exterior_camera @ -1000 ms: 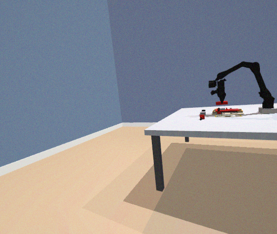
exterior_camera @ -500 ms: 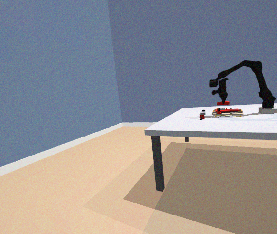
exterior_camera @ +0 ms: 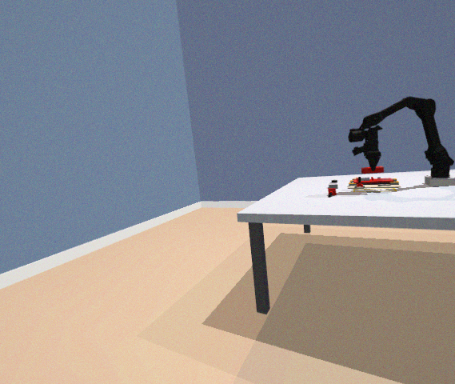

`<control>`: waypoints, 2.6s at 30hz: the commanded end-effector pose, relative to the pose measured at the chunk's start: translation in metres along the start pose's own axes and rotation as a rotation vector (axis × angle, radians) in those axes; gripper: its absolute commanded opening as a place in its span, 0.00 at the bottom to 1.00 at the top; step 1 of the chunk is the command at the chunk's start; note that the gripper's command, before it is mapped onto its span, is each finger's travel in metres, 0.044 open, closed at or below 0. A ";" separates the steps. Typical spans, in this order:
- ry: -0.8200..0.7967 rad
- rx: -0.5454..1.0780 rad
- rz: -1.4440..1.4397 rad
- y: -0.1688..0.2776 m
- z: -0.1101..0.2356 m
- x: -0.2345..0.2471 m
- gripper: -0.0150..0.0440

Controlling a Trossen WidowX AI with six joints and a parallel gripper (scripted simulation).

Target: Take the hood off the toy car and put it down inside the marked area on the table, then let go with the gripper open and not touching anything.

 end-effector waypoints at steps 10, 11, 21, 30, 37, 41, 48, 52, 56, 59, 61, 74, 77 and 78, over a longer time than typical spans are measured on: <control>-0.008 -0.007 -0.007 0.006 -0.001 0.009 0.25; -0.008 -0.007 -0.007 0.006 -0.002 0.009 0.25; -0.008 -0.007 -0.007 0.005 -0.009 0.009 0.25; -0.008 -0.007 -0.007 0.004 -0.016 0.009 0.25; -0.008 -0.007 -0.007 0.004 -0.022 0.010 0.25; -0.008 -0.007 -0.007 0.004 -0.025 0.010 0.25; -0.008 -0.007 -0.007 0.004 -0.030 0.010 0.25; -0.008 -0.007 -0.007 0.004 -0.033 0.010 0.25; -0.008 -0.007 -0.007 0.004 -0.037 0.010 0.25; -0.008 -0.007 -0.007 0.004 -0.039 0.010 0.25; -0.008 -0.007 -0.007 0.004 -0.040 0.010 0.25; -0.008 -0.007 -0.007 0.004 -0.050 0.010 0.25; -0.008 -0.007 -0.007 0.004 -0.053 0.010 0.25; -0.008 -0.007 -0.007 0.004 -0.054 0.010 0.25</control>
Point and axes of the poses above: the point midway between the two fingers, 35 mm back from their tips, its own z axis back along the fingers, its own x axis across the jaws, y = z × x, the point moved 6 cm from there along z, back along the fingers, and after that the axes turned 4 degrees about -z, right-handed, at the moved point
